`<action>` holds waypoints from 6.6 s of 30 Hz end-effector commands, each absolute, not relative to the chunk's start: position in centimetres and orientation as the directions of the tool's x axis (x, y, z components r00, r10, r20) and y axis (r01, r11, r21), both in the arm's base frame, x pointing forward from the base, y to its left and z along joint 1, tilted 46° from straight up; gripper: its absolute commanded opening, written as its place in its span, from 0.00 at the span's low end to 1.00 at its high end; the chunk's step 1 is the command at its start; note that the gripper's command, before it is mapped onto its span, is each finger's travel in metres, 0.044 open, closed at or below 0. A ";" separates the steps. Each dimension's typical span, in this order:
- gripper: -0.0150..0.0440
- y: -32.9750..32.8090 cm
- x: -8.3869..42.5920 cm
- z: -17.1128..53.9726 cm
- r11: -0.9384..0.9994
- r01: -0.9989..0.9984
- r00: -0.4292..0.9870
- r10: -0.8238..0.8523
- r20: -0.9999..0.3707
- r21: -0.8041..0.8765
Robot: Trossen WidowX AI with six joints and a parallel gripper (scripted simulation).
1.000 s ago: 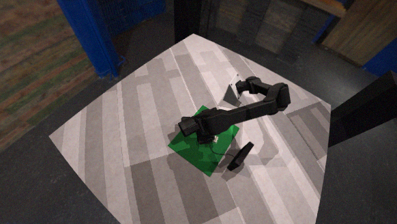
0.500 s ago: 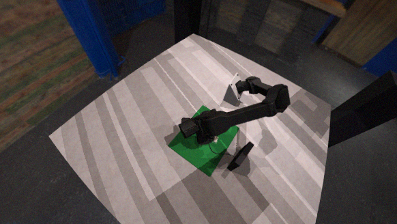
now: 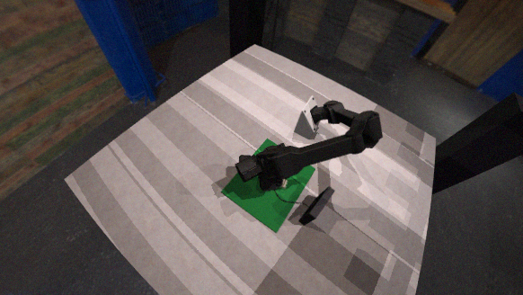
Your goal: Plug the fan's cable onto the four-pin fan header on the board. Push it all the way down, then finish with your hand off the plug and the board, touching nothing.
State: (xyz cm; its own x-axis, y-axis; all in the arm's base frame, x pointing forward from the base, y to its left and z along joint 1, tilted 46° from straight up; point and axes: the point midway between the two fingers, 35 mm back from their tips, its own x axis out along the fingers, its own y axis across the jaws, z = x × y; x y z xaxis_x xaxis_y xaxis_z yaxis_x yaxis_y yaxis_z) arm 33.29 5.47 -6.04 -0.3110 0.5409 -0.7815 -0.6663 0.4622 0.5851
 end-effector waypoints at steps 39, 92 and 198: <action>0.25 0.0 34.6 -0.6 0.466 -0.663 -0.312 0.540 -0.782 0.586; 0.25 -1.8 31.5 1.4 0.577 0.703 -0.147 0.690 -0.708 0.416; 0.25 2.0 28.9 0.9 0.564 0.748 0.588 -0.315 -0.746 0.351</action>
